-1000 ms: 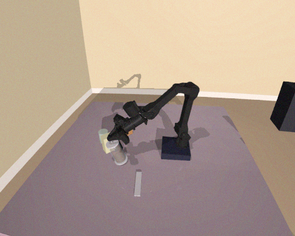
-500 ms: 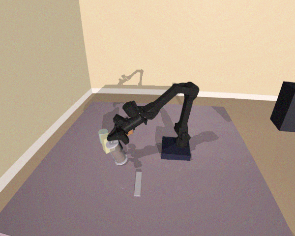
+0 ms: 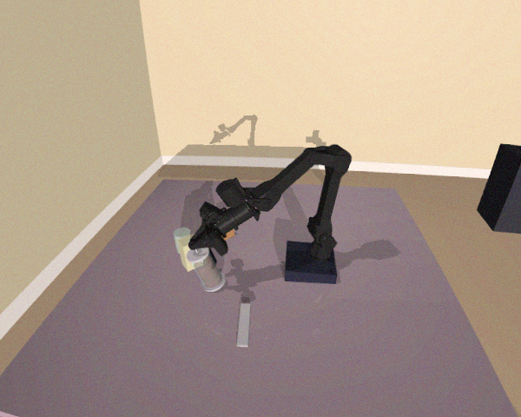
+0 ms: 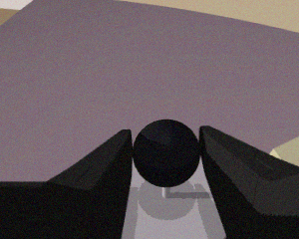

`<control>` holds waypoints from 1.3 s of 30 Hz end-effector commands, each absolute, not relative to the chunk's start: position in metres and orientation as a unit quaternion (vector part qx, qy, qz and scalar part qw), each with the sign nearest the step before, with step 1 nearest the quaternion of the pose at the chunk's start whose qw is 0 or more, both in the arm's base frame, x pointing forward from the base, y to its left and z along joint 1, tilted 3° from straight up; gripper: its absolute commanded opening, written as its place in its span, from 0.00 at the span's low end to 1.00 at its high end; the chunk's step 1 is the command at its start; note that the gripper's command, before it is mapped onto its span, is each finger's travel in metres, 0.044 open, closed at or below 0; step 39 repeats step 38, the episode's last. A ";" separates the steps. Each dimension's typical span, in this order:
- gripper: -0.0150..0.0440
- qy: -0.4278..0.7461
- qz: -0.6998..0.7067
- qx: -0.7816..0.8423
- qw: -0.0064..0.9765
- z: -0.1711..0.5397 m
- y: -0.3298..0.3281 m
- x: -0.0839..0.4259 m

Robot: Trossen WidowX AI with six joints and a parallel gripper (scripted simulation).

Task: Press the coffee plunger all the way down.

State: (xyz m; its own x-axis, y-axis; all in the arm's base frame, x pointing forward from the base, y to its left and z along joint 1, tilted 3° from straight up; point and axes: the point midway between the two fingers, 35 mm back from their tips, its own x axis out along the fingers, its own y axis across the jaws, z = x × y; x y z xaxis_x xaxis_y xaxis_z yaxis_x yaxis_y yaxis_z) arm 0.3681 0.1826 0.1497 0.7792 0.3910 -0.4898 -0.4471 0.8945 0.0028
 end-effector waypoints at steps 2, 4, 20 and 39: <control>0.55 0.247 0.223 -0.057 0.941 0.150 0.183 0.368; 0.64 0.247 0.223 -0.057 0.941 0.150 0.183 0.368; 1.00 0.251 0.222 -0.057 0.940 0.177 0.176 0.357; 1.00 0.260 0.223 -0.059 0.938 0.221 0.162 0.325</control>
